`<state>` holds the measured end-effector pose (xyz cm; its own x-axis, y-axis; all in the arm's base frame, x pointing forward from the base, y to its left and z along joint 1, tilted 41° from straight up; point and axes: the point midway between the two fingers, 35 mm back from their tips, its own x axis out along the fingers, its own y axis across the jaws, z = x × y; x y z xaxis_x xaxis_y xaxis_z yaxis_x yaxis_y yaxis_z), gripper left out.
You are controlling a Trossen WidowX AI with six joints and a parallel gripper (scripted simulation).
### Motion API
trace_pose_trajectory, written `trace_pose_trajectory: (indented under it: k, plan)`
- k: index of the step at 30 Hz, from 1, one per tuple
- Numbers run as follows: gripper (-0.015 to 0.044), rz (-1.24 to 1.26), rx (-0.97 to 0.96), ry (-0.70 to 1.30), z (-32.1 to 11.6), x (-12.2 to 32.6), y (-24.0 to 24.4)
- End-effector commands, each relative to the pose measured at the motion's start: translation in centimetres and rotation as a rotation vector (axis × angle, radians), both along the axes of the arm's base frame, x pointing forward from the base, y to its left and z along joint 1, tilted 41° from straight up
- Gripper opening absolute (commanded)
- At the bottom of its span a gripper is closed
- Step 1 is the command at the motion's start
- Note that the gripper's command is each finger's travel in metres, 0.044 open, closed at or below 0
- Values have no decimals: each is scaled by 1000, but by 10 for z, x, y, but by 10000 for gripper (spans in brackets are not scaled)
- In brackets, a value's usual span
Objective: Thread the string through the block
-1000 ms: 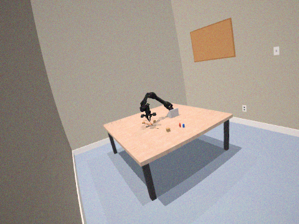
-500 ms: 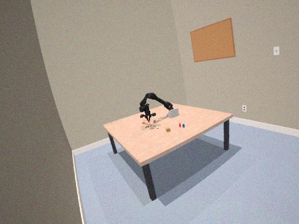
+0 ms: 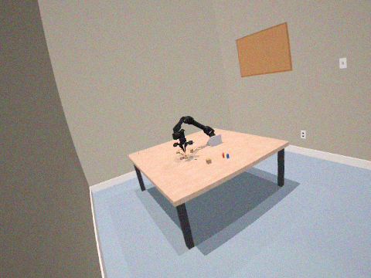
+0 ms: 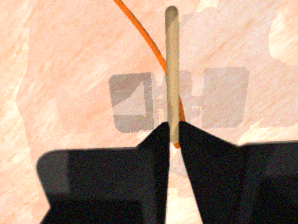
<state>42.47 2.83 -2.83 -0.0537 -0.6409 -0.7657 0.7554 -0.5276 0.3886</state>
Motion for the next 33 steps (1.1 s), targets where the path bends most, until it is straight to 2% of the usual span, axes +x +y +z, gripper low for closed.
trace_pose_trajectory:
  k: [1, 33]
  plan:
    - [0, -5, 2, 1, -5, 3, 4]
    - [0, -5, 10, -8, -24, 21, 22]
